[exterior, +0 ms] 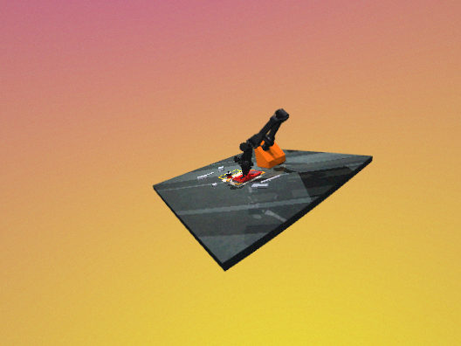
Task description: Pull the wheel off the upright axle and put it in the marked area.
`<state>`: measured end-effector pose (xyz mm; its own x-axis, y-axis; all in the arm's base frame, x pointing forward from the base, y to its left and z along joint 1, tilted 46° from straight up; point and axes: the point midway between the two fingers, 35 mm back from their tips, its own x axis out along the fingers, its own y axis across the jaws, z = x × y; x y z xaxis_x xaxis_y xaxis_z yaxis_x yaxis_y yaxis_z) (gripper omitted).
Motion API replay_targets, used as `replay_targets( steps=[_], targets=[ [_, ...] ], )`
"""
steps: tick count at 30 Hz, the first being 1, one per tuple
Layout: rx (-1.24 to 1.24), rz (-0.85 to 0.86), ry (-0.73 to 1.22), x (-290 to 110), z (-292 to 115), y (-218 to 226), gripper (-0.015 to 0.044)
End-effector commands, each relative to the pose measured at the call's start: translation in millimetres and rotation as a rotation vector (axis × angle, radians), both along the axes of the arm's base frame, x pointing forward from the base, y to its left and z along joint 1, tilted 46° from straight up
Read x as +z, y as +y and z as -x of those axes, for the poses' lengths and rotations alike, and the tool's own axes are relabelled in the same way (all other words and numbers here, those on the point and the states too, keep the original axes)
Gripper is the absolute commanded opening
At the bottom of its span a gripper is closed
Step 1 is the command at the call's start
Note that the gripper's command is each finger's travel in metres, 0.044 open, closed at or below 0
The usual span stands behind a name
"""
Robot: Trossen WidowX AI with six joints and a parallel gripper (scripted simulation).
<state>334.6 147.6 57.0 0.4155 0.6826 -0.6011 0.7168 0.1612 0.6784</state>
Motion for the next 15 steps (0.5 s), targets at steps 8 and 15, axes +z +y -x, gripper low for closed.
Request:
replay_targets(
  steps=[8,15],
  targets=[
    [0.488,0.29,-0.152,-52,-36,-87,0.03],
    [0.665,0.302,-0.226,-64,-37,-119,0.03]
  ],
)
